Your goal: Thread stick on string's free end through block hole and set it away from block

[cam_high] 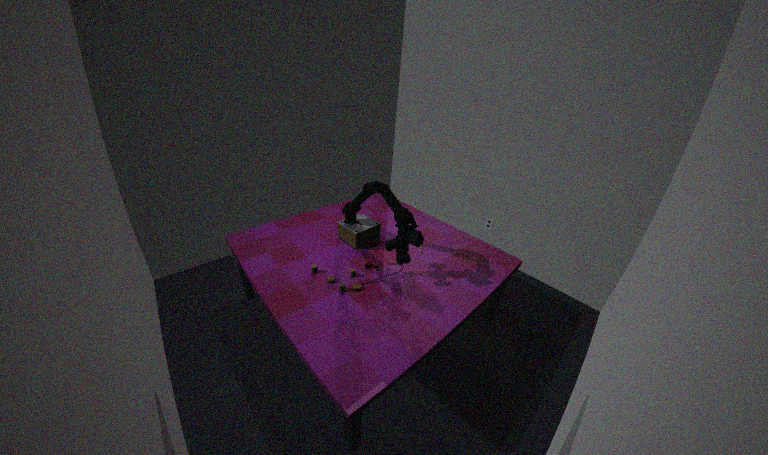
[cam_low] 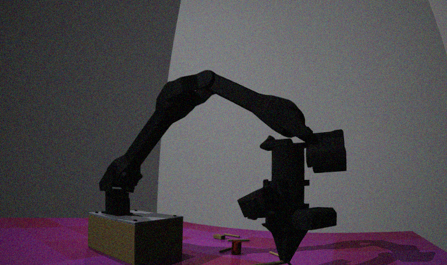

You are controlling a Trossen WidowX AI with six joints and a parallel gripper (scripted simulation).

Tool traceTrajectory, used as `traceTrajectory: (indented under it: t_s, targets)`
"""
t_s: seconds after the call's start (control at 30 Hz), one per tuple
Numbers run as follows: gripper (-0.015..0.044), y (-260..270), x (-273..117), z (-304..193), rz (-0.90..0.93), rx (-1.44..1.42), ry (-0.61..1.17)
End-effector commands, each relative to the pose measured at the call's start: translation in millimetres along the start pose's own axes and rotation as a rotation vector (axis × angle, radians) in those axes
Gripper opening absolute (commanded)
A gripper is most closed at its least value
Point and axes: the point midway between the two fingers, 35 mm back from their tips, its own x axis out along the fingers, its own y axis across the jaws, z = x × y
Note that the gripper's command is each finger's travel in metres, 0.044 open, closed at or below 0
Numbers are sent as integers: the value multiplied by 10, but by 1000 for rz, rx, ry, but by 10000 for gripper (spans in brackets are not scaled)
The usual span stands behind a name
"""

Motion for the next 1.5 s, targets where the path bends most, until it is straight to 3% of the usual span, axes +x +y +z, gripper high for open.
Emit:
traceTrajectory:
  t_s: [0.0, 1.47]
  targets:
    - [0, -21, 29, -56, -9, 1, 1]
    - [0, -345, 365, 119, -11, 1, -3]
